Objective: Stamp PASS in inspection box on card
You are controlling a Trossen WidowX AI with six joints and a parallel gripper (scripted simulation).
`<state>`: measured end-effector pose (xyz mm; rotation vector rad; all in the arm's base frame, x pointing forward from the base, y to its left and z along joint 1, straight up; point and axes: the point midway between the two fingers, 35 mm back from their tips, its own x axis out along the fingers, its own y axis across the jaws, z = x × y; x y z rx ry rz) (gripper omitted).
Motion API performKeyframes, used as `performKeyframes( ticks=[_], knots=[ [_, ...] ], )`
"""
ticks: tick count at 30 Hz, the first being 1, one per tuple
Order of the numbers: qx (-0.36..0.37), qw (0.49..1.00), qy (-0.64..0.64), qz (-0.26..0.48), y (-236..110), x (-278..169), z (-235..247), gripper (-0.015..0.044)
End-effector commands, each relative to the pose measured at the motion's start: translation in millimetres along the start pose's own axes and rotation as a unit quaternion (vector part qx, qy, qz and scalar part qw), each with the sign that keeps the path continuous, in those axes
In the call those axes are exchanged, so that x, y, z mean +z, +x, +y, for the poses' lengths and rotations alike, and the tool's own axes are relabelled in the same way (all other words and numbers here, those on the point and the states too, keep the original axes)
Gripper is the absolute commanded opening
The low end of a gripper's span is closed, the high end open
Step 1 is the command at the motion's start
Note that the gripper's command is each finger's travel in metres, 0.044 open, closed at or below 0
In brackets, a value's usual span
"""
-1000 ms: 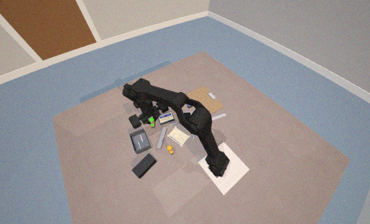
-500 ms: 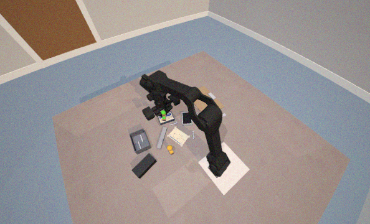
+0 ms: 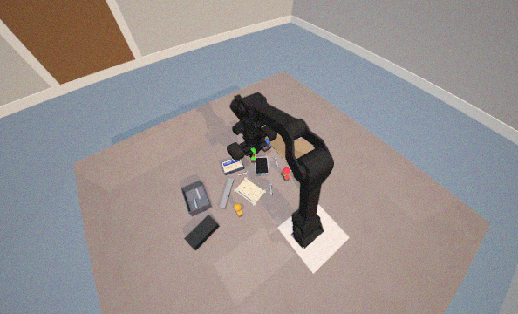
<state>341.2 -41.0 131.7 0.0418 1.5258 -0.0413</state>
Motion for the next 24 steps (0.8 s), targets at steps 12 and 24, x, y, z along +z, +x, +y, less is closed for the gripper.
performKeyframes(
  ticks=[12, 24],
  knots=[
    [-0.001, 1.000, -0.002, 0.003, 5.6, -18.6, -31.7, 0.0000],
    [-0.001, 1.000, -0.001, 0.003, 13.5, -18.1, -31.7, 0.0000]
  ],
)
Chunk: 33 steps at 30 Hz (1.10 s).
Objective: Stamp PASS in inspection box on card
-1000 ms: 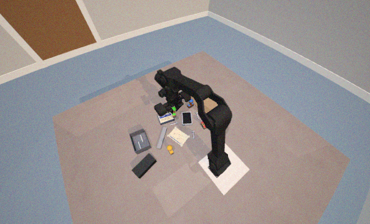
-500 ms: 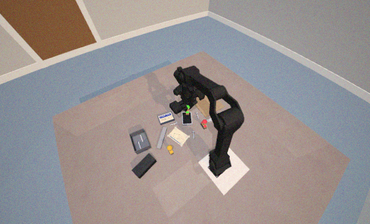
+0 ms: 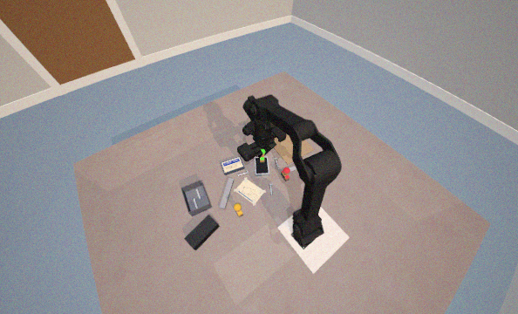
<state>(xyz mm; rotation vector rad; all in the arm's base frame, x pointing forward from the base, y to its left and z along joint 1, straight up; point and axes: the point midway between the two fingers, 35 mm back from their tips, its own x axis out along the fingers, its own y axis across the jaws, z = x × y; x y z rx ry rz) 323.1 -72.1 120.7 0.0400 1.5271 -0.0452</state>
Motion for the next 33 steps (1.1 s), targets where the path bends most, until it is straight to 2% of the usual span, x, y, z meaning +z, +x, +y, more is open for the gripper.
performKeyframes(
  ticks=[1, 33],
  knots=[
    [0.001, 1.000, -0.002, 0.003, 4.0, -1.1, 0.2, 0.0000],
    [0.001, 1.000, -0.001, 0.003, 25.1, -0.9, 0.4, 0.0000]
  ],
)
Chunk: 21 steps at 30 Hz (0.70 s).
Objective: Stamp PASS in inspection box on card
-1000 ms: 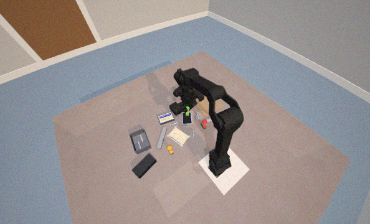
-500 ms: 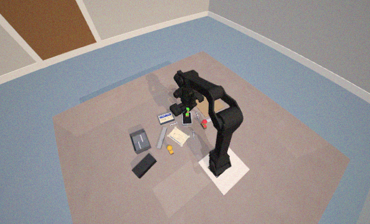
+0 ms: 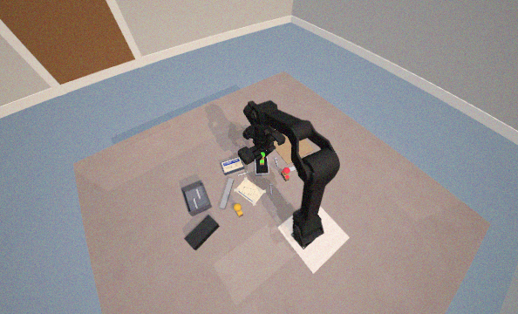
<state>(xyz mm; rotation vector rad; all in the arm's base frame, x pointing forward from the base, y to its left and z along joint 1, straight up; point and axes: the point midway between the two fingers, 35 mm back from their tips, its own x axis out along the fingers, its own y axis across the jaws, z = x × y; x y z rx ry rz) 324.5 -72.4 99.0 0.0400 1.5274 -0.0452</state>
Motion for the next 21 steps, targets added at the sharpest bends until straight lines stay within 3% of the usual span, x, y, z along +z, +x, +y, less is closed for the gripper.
performKeyframes(
  ticks=[1, 21],
  knots=[
    [0.001, 1.000, -0.001, 0.003, 4.0, -1.4, 0.6, 0.0000],
    [0.002, 1.000, 0.000, 0.003, 17.0, -2.1, 0.8, 0.0000]
  ],
)
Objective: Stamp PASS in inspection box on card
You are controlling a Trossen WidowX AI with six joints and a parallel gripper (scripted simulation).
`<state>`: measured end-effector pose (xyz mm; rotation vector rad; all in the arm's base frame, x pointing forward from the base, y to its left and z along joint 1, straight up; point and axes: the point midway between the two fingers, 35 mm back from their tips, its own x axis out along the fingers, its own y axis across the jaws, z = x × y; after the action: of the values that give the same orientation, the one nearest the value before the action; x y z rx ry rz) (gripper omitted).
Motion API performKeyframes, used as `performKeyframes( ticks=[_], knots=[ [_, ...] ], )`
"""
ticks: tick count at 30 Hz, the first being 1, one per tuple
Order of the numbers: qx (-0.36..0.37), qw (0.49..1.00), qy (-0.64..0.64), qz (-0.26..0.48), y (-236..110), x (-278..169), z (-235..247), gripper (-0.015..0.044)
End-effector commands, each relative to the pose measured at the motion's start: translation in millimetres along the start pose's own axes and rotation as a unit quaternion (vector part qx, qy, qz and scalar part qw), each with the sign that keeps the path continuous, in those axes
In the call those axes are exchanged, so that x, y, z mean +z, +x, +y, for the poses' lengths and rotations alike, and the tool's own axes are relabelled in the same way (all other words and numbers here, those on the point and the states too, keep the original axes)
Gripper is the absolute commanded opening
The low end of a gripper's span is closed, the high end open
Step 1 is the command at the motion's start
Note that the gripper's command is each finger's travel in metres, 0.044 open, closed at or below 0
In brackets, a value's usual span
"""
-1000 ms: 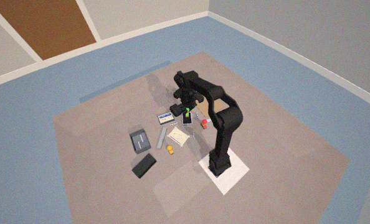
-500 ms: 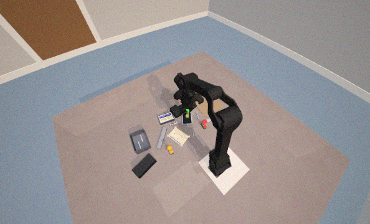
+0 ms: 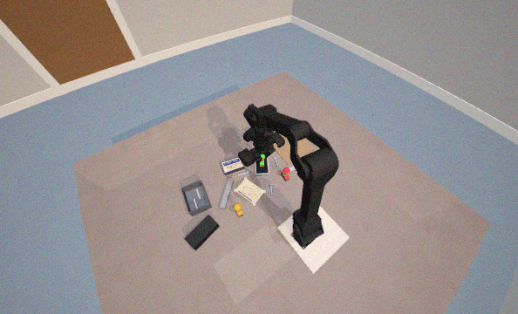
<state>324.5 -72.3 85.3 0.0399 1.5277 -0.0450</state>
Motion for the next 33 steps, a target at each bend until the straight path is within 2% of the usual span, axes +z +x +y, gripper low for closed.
performKeyframes(
  ticks=[1, 33],
  knots=[
    [0.002, 1.000, 0.000, 0.003, 3.9, -1.6, 0.7, 0.0000],
    [0.002, 1.000, 0.000, 0.003, 13.0, -2.1, 0.8, 0.0000]
  ],
)
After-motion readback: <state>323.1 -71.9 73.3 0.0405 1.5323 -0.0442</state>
